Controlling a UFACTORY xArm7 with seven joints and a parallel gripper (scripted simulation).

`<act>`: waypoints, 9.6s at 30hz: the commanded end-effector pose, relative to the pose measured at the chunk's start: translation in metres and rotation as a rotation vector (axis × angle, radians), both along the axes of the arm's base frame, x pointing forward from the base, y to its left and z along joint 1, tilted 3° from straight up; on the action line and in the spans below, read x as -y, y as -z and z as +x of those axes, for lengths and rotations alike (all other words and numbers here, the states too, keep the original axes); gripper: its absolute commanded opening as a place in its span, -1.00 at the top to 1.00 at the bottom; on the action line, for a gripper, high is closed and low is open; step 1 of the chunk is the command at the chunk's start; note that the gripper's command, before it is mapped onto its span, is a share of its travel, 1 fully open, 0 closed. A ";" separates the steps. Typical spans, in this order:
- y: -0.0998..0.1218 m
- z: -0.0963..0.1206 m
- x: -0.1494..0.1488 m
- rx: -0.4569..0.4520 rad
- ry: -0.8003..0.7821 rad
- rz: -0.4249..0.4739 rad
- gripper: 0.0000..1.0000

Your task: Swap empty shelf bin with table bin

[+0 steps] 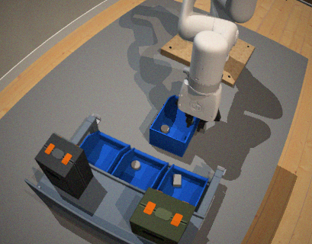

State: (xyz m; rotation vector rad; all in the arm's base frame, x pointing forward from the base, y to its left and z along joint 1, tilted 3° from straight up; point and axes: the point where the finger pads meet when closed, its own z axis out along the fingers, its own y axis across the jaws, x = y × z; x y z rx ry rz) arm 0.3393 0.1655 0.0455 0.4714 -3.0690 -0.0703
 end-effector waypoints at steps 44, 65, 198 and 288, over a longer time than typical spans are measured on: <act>-0.049 0.003 0.002 0.003 0.000 0.001 0.49; -0.086 0.005 0.003 0.003 0.000 0.001 0.49; -0.052 0.182 0.134 -0.060 1.569 -0.063 -0.89; 0.014 0.183 0.131 -0.060 1.568 -0.063 -0.89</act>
